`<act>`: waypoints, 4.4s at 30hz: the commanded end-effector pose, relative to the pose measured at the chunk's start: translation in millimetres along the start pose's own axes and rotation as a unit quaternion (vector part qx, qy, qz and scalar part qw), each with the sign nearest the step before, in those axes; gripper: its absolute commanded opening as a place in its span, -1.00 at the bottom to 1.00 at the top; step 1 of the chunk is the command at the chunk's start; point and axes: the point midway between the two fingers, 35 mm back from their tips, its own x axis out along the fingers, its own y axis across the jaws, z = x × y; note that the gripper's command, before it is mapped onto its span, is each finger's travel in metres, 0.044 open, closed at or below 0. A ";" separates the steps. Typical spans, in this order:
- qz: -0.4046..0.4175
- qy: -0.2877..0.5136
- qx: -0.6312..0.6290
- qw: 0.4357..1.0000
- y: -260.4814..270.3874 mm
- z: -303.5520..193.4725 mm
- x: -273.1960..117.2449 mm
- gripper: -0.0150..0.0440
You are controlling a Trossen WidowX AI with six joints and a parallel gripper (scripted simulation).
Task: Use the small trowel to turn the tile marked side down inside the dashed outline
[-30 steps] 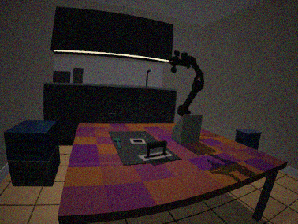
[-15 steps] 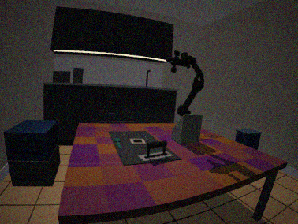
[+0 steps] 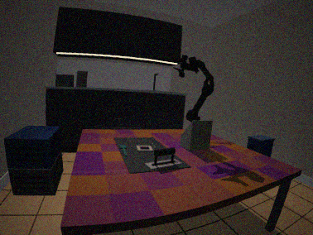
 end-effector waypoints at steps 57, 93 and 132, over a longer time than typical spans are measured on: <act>-0.236 0.413 0.197 0.857 -280.8 -53.3 289.0 0.42; -0.371 0.619 -0.178 0.670 -308.7 -398.3 315.3 0.42; -0.353 0.609 -0.486 0.518 -352.7 -572.9 219.6 0.42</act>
